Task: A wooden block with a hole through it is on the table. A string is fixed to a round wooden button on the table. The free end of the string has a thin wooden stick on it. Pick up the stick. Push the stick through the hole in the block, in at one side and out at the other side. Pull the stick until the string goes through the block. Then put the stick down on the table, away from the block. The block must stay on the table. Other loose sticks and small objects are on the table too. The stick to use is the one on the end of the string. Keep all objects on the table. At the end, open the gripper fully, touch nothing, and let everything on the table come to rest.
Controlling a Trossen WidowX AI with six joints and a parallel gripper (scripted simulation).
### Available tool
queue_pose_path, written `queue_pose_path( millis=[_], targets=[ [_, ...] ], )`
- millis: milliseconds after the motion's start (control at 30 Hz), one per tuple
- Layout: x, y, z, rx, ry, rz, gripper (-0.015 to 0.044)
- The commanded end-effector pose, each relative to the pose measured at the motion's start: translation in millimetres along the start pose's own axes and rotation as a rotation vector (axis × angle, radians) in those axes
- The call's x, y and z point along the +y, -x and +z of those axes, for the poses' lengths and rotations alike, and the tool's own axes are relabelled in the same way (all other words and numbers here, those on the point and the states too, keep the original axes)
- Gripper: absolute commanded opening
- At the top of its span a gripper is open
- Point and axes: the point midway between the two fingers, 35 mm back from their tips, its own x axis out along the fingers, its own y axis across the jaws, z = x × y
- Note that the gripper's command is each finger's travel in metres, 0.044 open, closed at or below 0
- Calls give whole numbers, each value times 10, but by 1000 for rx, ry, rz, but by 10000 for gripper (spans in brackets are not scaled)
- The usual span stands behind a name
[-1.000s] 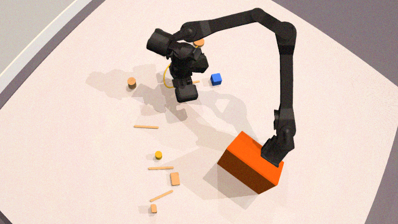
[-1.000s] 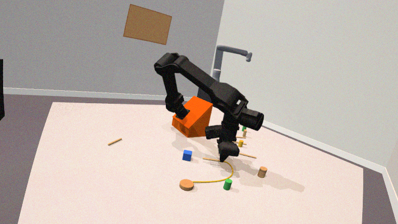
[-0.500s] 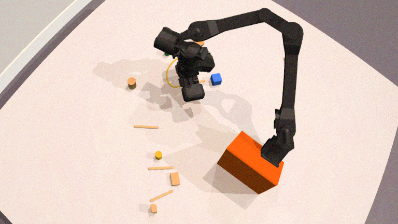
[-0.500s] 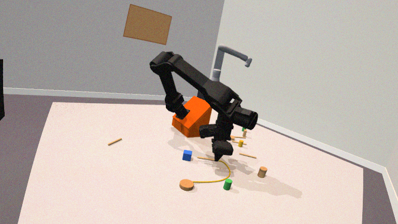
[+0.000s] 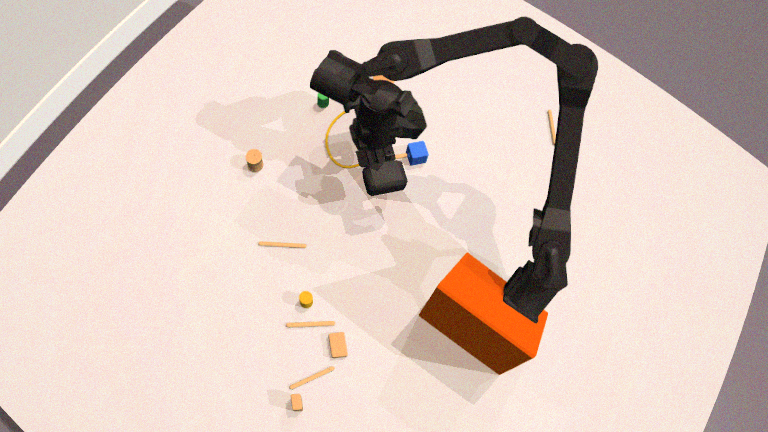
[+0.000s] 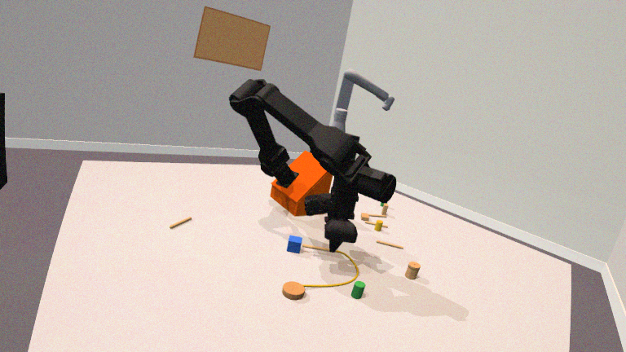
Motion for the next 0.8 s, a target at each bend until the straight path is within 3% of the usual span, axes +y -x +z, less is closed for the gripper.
queue_pose_path(
  millis=[0,767],
  targets=[
    [-4,-19,41,-5,4,1,0],
    [2,-18,289,-5,4,1,0]
  ],
)
